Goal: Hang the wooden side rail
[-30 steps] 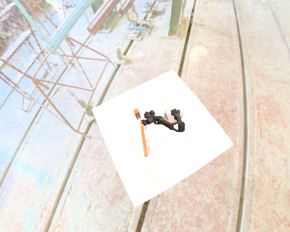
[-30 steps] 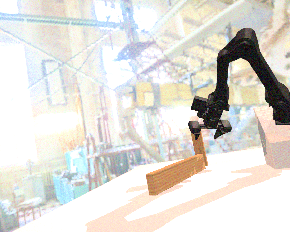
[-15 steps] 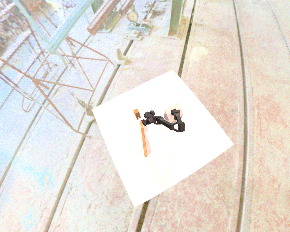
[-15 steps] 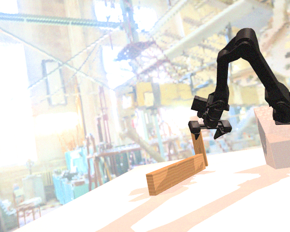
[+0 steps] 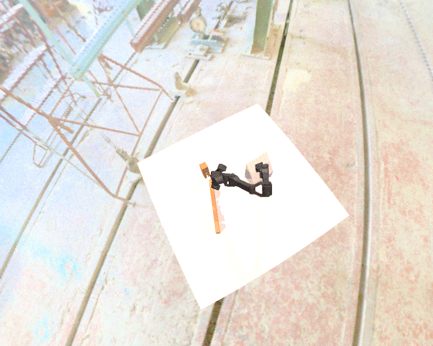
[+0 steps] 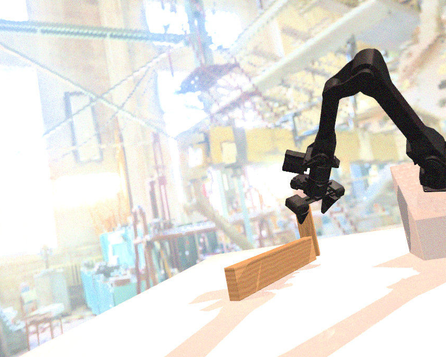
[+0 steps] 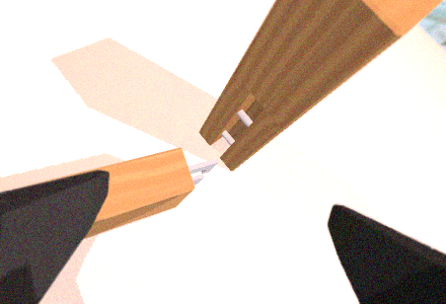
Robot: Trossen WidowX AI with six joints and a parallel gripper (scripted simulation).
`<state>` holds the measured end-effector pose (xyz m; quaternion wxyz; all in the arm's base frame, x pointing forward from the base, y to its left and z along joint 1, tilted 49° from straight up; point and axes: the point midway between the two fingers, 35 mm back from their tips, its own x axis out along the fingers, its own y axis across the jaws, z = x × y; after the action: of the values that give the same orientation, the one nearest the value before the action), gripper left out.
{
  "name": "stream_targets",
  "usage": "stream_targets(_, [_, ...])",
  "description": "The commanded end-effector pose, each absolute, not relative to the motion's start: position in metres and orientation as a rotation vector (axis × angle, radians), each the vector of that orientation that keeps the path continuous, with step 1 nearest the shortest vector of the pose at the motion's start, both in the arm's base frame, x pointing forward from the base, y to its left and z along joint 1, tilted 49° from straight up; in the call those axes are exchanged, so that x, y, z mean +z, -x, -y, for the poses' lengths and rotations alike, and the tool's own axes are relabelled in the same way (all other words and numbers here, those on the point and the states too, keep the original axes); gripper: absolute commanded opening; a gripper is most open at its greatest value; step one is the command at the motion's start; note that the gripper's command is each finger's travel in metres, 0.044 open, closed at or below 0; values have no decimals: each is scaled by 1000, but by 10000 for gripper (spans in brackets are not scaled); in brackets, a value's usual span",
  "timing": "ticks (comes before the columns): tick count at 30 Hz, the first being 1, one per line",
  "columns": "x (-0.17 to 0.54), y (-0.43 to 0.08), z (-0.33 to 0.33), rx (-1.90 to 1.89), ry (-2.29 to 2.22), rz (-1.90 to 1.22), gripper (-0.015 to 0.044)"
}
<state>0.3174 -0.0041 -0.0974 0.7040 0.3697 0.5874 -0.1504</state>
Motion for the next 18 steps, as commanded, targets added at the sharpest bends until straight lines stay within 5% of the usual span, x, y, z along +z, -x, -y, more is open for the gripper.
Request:
stream_targets(1, [-98, -327, -2, -90, -620, -1401, 440])
stream_targets(18, [-85, -355, -16, 749, -80, -1386, 440])
